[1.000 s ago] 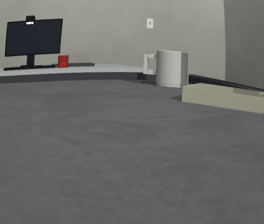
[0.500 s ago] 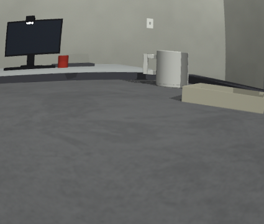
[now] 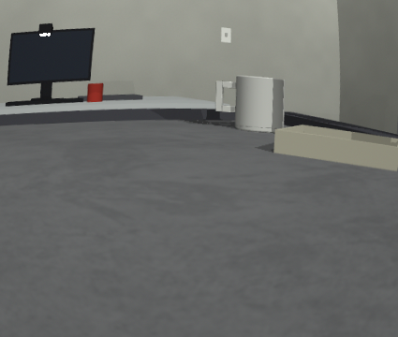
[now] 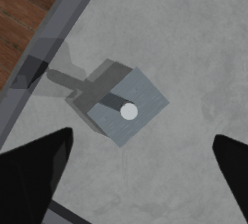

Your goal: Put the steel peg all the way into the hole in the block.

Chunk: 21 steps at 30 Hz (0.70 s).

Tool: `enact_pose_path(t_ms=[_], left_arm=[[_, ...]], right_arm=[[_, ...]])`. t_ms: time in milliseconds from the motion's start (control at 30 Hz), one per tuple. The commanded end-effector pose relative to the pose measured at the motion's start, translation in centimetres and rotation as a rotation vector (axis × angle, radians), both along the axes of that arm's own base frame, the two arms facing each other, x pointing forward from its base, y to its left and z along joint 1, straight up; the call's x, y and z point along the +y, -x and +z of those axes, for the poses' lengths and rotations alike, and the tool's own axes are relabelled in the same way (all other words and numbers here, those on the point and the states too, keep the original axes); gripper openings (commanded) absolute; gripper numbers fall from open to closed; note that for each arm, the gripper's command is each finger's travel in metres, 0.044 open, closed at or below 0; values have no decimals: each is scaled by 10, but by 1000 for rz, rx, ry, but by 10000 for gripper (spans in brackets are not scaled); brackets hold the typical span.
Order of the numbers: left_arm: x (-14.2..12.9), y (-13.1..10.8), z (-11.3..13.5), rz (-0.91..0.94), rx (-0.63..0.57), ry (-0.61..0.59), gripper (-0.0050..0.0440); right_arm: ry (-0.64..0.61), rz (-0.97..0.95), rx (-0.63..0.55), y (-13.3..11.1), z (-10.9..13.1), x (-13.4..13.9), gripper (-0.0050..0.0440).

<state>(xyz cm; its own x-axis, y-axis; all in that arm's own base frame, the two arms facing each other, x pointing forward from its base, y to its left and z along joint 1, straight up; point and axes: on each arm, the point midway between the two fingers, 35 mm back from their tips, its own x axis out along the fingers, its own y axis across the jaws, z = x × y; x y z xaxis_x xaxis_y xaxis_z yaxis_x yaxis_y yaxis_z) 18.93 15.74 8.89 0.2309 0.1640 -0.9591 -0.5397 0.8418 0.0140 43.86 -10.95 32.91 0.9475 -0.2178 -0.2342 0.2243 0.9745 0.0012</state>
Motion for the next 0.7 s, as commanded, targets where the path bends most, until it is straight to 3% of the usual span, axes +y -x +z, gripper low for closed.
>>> enact_pose_path(t_ms=[0,67,133,400,667], left_arm=[[-4,2,5,91,-46,-32,440],[-4,2,5,112,-56,-35,440],[-4,2,5,112,-56,-35,440],[-6,3,5,151,-72,-38,440],[-6,3,4,154,-69,-35,440]], right_arm=[[31,73,-154,44,27,49,200],[36,102,-195,60,31,63,200],[36,102,-195,60,31,63,200],[35,211,-294,119,4,106,200],[34,223,-301,126,-2,110,200]])
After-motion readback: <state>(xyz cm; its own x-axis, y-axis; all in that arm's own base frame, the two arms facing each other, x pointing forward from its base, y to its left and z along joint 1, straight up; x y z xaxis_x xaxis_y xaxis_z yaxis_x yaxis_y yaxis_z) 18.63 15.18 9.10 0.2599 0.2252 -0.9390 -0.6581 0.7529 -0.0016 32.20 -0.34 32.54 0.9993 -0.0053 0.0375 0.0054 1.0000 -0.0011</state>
